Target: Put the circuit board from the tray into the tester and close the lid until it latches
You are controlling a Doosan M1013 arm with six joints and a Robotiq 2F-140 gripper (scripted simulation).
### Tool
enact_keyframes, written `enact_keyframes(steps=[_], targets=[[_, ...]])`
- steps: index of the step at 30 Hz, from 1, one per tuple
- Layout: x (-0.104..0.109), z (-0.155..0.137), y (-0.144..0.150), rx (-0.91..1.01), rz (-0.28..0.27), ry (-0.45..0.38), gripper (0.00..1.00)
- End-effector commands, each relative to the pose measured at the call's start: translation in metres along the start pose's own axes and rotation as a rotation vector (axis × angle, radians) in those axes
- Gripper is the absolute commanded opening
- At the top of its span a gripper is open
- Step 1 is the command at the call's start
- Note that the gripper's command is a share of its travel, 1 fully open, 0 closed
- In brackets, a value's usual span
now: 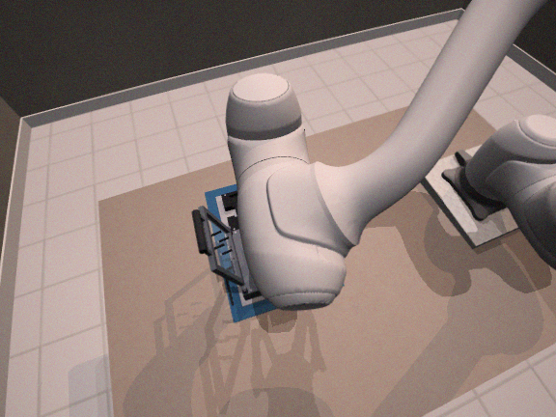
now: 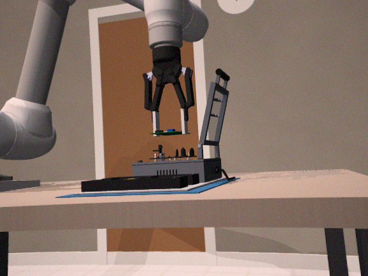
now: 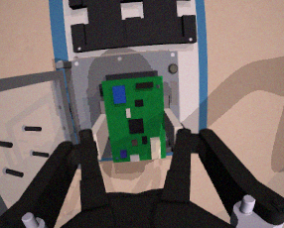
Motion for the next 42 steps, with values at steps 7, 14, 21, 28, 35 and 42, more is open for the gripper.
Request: enact_keyframes(steps=[7,14,21,28,35,42], targets=[[0.0,0.0,0.0,0.0,0.0,0.0,0.46],[0.0,0.0,0.0,0.0,0.0,0.0,0.46],[0.0,0.0,0.0,0.0,0.0,0.0,0.46],[0.0,0.0,0.0,0.0,0.0,0.0,0.46],[-0.003,0.0,0.0,0.0,0.0,0.0,0.46],[-0.013,0.0,0.0,0.0,0.0,0.0,0.46]])
Point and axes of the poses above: the point where the finger pads meet when closed, its own x axis back along the fingers, its own y axis across the jaws, z = x × y, the point moved 6 cm from there along x, back along the fingers, and after that the axes turned 13 degrees about x, right-handed, at the moved point
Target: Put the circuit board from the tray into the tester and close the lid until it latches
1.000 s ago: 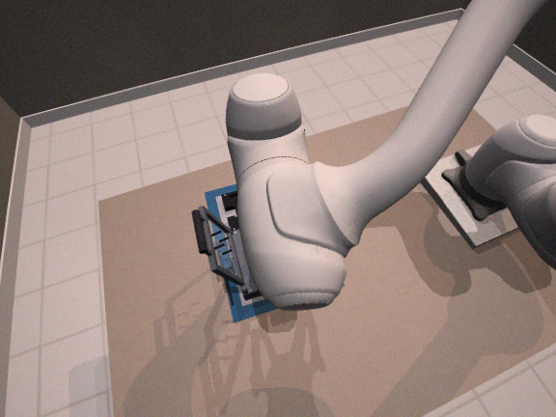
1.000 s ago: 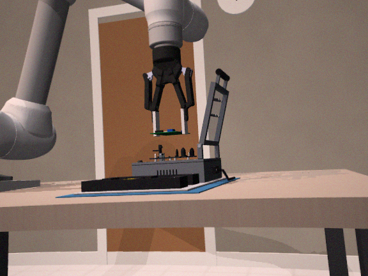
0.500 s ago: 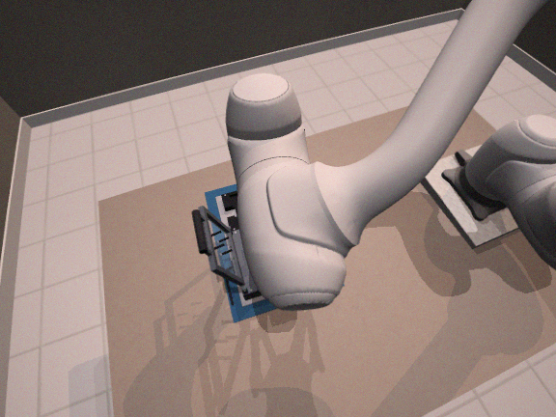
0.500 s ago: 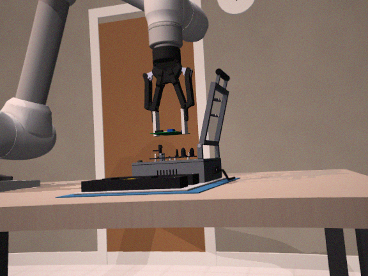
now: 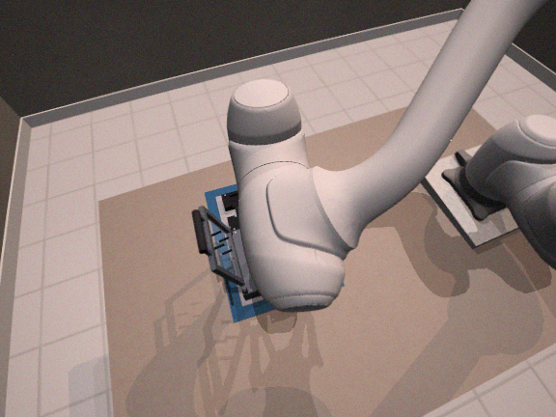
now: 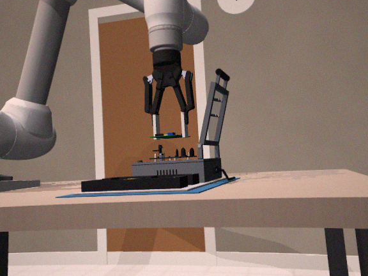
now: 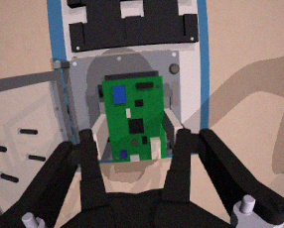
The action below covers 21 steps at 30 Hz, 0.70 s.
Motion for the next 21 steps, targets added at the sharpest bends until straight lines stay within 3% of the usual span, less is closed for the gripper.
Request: enact_keyframes(steps=[1,21], targets=[[-0.004,0.0,0.0,0.0,0.0,0.0,0.46],[-0.033,0.0,0.0,0.0,0.0,0.0,0.46]])
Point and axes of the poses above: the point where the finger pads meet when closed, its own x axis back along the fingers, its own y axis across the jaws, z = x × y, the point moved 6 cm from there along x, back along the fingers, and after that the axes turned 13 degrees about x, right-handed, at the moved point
